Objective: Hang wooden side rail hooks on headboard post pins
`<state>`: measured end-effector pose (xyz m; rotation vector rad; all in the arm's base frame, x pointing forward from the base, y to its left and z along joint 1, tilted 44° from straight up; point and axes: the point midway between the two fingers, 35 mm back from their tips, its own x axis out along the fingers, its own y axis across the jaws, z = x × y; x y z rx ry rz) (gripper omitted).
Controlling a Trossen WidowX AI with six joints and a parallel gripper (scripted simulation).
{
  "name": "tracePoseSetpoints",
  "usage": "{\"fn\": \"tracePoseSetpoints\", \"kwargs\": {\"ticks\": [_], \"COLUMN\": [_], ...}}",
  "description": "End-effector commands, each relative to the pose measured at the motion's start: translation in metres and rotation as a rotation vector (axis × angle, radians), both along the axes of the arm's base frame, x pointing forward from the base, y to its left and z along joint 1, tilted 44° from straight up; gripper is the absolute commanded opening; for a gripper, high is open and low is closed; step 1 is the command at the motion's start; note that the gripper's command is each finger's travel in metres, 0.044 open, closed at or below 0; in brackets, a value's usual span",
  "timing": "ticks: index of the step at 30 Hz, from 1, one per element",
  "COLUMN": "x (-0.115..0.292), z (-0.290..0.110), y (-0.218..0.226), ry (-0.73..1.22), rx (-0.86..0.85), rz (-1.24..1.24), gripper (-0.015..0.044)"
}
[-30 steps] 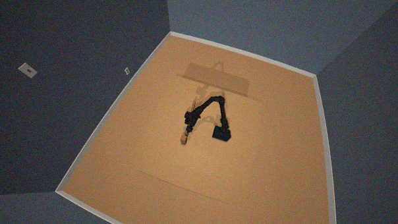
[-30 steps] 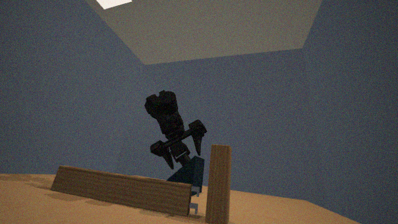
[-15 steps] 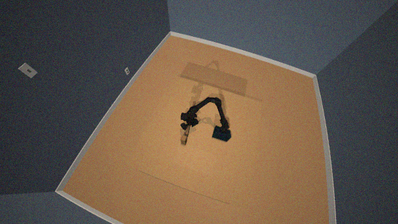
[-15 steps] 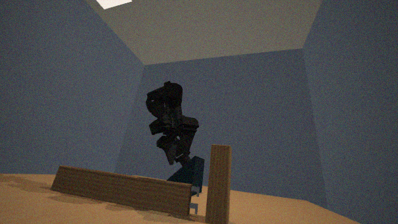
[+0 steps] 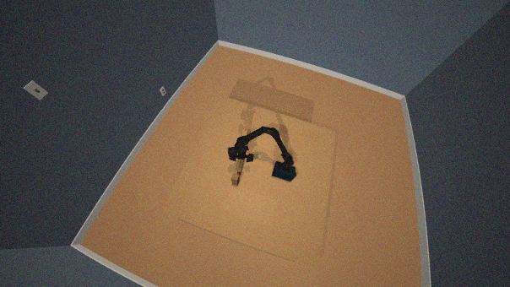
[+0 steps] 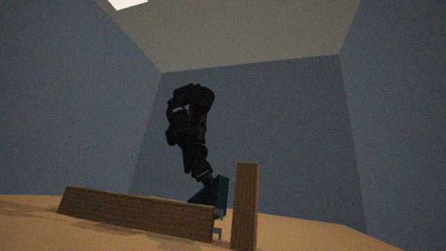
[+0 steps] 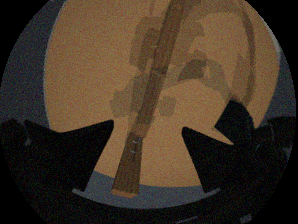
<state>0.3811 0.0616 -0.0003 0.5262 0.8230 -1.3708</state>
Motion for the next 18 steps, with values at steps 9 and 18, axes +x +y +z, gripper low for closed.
{"fn": "tracePoseSetpoints", "kwargs": {"ticks": [9,18], "x": [0.003,0.002], "z": [-0.005,-0.025], "y": [-0.006,-0.026], "ry": [-0.082,-0.082], "rx": [-0.072,-0.073], "rz": [-0.117,-0.117], "gripper": [0.044,0.044]}}
